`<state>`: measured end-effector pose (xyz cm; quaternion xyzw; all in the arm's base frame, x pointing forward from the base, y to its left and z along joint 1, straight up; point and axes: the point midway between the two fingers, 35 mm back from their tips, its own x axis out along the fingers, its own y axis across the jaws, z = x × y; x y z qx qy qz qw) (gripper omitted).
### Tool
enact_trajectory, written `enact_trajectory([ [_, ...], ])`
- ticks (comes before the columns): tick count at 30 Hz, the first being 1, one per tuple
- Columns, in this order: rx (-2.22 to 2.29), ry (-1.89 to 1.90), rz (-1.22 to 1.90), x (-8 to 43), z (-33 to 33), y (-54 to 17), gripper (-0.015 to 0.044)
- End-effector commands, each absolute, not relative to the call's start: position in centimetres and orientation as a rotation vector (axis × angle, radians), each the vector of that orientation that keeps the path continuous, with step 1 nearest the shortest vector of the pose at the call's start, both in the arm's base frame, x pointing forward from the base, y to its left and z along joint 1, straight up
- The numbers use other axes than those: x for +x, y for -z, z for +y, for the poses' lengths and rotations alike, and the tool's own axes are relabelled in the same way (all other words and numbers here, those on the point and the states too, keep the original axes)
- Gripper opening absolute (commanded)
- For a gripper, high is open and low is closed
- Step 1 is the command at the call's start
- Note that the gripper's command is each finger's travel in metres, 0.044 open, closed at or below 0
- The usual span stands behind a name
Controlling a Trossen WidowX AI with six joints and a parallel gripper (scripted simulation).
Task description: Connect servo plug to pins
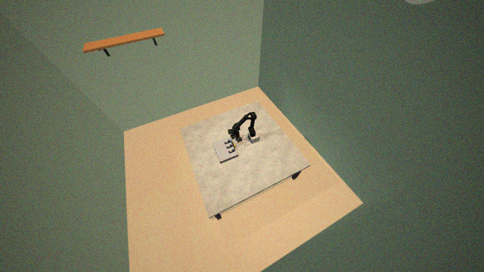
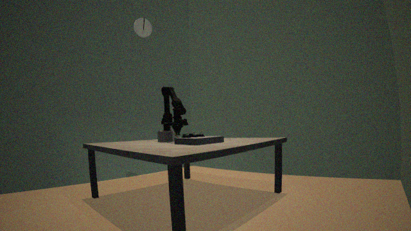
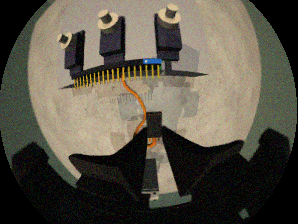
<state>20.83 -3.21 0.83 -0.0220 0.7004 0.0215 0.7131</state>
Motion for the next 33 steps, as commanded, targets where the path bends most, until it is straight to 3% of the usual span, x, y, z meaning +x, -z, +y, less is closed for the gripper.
enact_trajectory([
  [1, -0.047, -0.048, 1.546, 22.0, -3.1, -0.9, 0.0],
  [33, -0.047, -0.048, 1.543, 25.6, -3.0, -1.4, 0.0],
])
